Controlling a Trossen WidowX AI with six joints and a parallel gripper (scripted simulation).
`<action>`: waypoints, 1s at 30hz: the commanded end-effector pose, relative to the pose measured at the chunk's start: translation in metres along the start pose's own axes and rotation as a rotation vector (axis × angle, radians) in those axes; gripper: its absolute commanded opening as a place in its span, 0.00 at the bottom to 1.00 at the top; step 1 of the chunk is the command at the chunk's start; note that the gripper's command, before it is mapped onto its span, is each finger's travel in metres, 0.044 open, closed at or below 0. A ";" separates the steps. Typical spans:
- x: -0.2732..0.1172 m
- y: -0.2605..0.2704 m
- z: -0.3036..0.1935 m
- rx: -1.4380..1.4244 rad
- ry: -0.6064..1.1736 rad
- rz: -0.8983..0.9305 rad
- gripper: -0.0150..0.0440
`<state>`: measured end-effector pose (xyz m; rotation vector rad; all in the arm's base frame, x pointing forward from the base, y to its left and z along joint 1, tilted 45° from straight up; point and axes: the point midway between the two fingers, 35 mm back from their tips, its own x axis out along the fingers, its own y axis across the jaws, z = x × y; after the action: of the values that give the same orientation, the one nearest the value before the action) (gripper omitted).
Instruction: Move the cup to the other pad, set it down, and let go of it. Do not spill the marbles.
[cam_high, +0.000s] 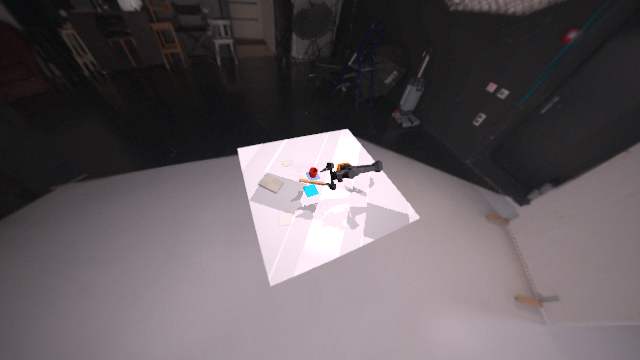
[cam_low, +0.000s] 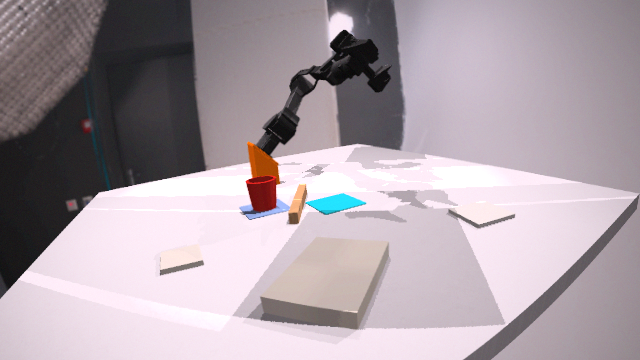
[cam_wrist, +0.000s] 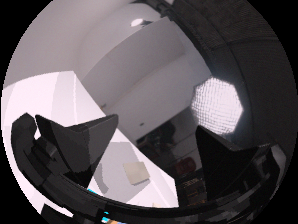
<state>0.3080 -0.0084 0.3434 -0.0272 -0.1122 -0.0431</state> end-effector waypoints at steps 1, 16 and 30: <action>0.002 -0.001 -0.003 -0.013 0.014 0.000 0.89; -0.015 -0.066 -0.269 -0.558 1.023 0.543 0.50; -0.111 -0.050 -0.347 -0.281 0.909 1.389 0.50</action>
<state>0.2552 -0.0727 -0.0017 -0.4764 0.9839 1.1068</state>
